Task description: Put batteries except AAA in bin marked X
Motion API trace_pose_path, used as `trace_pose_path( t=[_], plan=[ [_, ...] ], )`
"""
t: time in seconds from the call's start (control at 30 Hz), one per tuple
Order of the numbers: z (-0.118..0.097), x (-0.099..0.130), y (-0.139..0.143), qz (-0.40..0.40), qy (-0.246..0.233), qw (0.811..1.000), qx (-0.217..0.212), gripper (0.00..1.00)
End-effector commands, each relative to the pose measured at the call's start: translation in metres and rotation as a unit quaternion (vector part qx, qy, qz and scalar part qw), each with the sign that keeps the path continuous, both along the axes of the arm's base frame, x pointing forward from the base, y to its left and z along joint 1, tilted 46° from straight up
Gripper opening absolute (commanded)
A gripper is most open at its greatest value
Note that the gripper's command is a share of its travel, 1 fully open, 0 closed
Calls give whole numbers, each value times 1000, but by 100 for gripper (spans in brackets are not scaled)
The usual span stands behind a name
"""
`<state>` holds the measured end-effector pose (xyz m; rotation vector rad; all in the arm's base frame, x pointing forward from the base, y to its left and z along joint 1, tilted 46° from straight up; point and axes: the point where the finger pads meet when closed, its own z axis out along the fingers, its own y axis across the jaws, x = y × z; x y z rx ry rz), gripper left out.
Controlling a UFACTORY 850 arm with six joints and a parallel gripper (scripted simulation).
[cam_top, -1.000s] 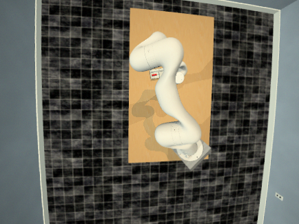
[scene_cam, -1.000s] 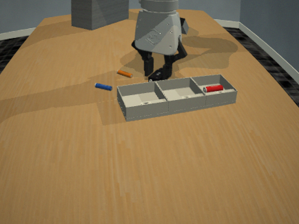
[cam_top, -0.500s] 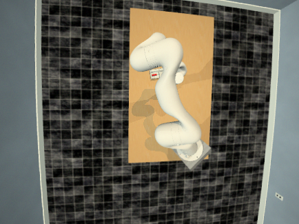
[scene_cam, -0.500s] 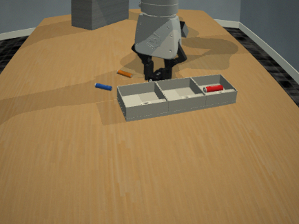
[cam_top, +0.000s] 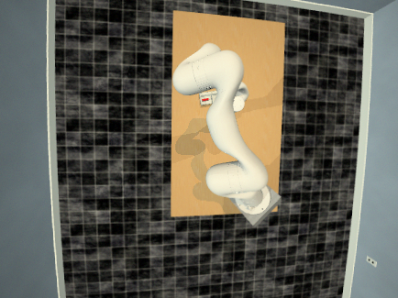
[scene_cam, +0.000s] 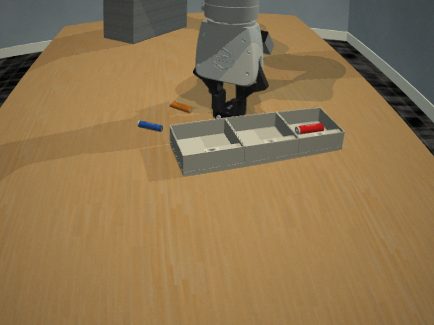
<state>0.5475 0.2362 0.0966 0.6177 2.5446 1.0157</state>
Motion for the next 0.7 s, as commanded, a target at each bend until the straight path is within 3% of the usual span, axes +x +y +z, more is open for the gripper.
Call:
trace_pose_path(
  t=[0.0, 0.67],
  plan=[
    [0, 0, 0, 0, 0, 1000, 0, 0],
    [7, -4, -6, 0, 0, 1000, 0, 0]
  ],
)
